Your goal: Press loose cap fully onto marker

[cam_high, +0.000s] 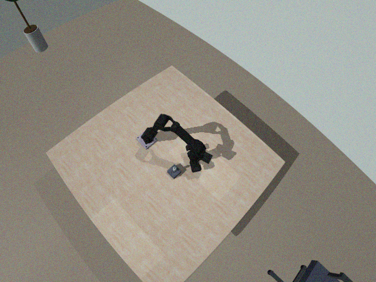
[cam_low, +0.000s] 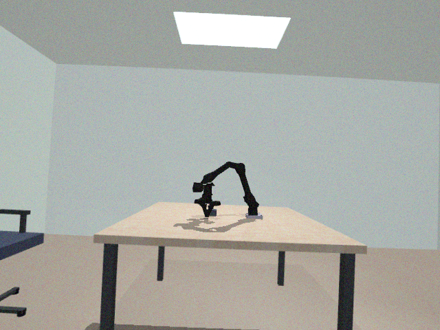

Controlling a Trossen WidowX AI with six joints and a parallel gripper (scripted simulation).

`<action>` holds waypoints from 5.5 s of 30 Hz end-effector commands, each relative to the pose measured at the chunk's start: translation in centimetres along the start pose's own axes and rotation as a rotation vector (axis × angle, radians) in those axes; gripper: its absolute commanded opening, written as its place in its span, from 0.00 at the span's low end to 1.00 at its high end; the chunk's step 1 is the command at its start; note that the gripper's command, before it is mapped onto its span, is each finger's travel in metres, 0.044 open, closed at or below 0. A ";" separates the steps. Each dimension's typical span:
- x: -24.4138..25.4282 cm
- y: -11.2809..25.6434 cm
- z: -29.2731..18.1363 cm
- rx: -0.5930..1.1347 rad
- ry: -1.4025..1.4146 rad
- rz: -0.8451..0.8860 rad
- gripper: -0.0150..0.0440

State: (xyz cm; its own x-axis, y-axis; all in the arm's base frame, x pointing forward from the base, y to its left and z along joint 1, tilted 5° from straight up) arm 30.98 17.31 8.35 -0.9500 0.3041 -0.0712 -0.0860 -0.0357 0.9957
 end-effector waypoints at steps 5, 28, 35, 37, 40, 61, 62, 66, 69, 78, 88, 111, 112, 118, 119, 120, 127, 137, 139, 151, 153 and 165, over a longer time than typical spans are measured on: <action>-0.2 2.7 0.2 -0.012 0.003 -0.008 0.25; -1.8 6.8 -3.5 -0.008 0.003 -0.008 0.25; -2.6 8.0 -6.0 -0.006 0.003 -0.009 0.25; -2.8 8.3 -6.7 -0.006 0.003 -0.009 0.25; -3.1 8.8 -7.7 -0.005 0.003 -0.009 0.25; -3.6 11.4 -13.7 -0.001 0.004 -0.011 0.25; -3.6 11.3 -13.7 -0.001 0.004 -0.011 0.25; -3.6 10.8 -13.7 -0.001 0.004 -0.011 0.25; -3.6 10.7 -13.6 -0.001 0.004 -0.011 0.25; -3.7 9.4 -13.6 -0.001 0.004 -0.011 0.25; -3.8 7.8 -13.6 -0.001 0.004 -0.011 0.25; -3.7 5.4 -13.6 -0.001 0.004 -0.011 0.25; -3.7 5.4 -13.6 -0.001 0.004 -0.011 0.25; -3.6 5.4 -13.7 0.001 0.005 -0.009 0.52; -3.6 5.4 -13.7 0.001 0.005 -0.009 0.57; -3.6 5.4 -13.7 0.001 0.005 -0.009 0.61; -3.6 5.4 -13.7 0.001 0.005 -0.009 0.92; -3.6 12.1 -13.6 0.001 0.005 -0.009 1.00; -3.5 12.9 -13.7 0.001 0.005 -0.009 1.00; -3.3 12.3 -13.6 -0.004 -0.699 -0.010 0.60; -3.3 12.1 -13.6 -0.005 -0.888 -0.010 0.51; -3.2 12.0 -13.6 -0.006 -1.023 -0.009 0.25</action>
State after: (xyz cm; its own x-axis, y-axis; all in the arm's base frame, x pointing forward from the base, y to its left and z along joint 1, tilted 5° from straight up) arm 28.91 2.91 19.77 -0.2828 0.9592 0.0049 -0.0943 -0.0329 0.9950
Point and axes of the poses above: the point midway between the two fingers, 35 mm back from their tips, its own y axis back along the fingers, its own x axis across the jaws, z = x × y, the point moved 1 cm from there along y, back along the fingers, and after that the axes turned 2 degrees about y, right-handed, at the moved point
